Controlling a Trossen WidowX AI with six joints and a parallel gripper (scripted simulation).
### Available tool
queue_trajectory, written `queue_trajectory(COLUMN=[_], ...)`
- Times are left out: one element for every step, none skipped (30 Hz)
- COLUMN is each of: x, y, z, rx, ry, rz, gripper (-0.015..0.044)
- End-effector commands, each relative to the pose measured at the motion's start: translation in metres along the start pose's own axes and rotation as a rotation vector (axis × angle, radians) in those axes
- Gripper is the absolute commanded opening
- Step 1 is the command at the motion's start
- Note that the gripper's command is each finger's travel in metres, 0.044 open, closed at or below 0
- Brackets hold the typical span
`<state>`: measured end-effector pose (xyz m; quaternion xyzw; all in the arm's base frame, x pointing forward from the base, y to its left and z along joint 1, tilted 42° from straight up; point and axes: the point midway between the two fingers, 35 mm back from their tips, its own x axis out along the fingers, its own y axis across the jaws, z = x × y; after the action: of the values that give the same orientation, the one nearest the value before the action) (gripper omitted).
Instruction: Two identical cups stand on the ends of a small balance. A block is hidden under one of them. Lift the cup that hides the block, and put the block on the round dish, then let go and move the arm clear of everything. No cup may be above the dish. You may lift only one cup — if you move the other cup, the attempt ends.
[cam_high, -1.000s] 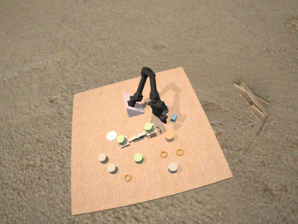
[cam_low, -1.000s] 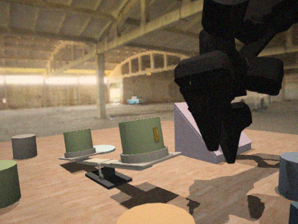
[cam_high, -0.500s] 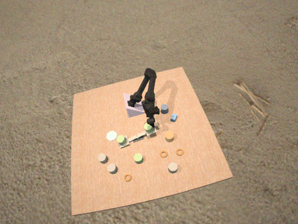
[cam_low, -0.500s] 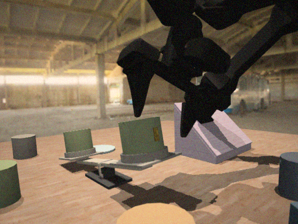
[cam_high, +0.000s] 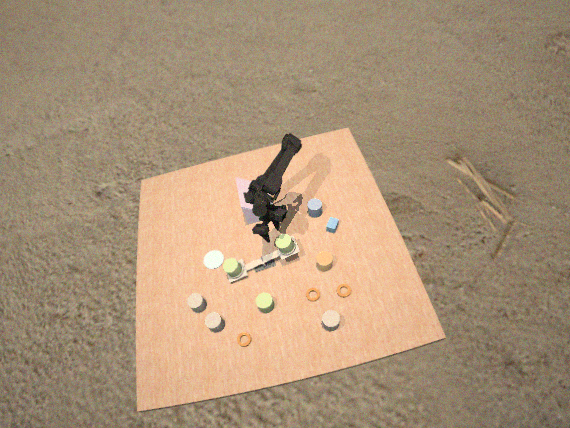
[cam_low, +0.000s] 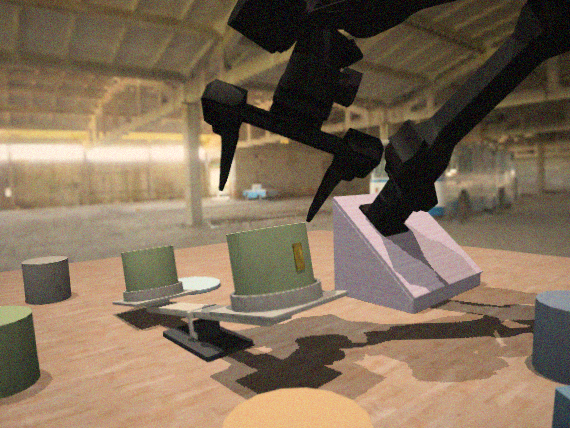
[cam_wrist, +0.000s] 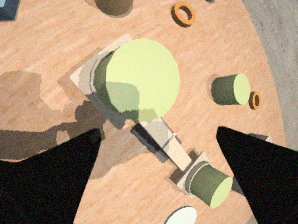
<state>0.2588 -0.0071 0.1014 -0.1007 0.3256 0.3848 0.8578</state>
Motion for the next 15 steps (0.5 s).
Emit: queue_trajectory(x=[-0.014,-0.018,-0.021,-0.024,-0.028,-0.031,-0.035,-0.038,-0.042,-0.045,-0.049,-0.053,-0.056,-0.060,-0.064], y=[-0.009,-0.011,-0.012,-0.014,-0.015,-0.016,-0.017,-0.019,-0.019,-0.020,-0.021,-0.022,-0.022,-0.023,-0.024], z=[-0.015,-0.019,-0.022,-0.026,-0.029,-0.033,-0.036,-0.039,-0.043,-0.046,-0.049,-0.052,-0.055,-0.058,-0.061], rx=[0.131,0.163,0.195,0.228,0.260,0.292,0.324,0.356,0.388,0.420,0.452,0.484,0.516,0.547,0.579], ry=[-0.013,-0.017,-0.021,-0.026,-0.032,-0.038,-0.044,-0.052,-0.060,-0.068,-0.077,-0.087,-0.097,-0.108,-0.119], rz=[-0.016,-0.020,-0.025,-0.029,-0.033,-0.038,-0.042,-0.047,-0.051,-0.056,-0.061,-0.066,-0.070,-0.075,-0.080], gripper=[0.0440,0.0440,0.0440,0.0440,0.0440,0.0440,0.0440,0.0440,0.0440,0.0440,0.0440,0.0440,0.0440,0.0440,0.0440])
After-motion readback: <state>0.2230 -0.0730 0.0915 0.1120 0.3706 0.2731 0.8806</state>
